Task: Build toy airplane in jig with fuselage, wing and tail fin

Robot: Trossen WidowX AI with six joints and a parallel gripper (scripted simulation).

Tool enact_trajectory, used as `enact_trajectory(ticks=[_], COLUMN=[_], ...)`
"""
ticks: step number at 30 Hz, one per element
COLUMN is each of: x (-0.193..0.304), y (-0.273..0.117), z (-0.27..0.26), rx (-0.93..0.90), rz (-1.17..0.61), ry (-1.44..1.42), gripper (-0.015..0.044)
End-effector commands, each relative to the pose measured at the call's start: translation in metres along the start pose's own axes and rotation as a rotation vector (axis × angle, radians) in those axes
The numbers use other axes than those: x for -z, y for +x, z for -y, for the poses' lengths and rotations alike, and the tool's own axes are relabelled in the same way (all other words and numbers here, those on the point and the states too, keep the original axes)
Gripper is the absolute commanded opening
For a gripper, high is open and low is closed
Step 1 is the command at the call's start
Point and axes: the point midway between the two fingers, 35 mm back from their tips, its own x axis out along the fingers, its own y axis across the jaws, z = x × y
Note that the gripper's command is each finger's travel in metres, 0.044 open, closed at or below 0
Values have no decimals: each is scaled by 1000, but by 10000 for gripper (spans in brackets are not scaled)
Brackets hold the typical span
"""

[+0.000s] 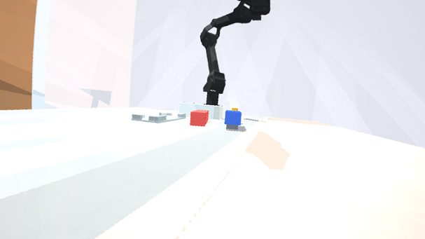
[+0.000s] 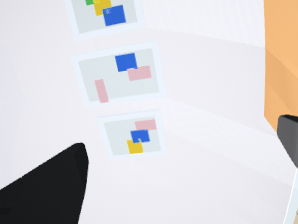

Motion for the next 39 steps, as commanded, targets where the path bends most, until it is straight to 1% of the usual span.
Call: enact_trajectory(ticks=[1,7,13,17,21,24,26,37,39], x=[-19,-55,-102,-135,-164,-181,-186,-186,-187], y=[30,42,29,4,-32,-65,-78,-79,-80], z=[68,142,214,254,284,299,303,303,312], rx=[228,516,835,1035,1197,1272,1285,1286,1286], rz=[-26,-152,-401,-646,-952,-1214,-1319,-1329,-1329], ry=[-462,-892,-1214,-1336,-1362,-1308,-1268,-1264,-1264], gripper=[440,440,440,440,440,440,440,440,440])
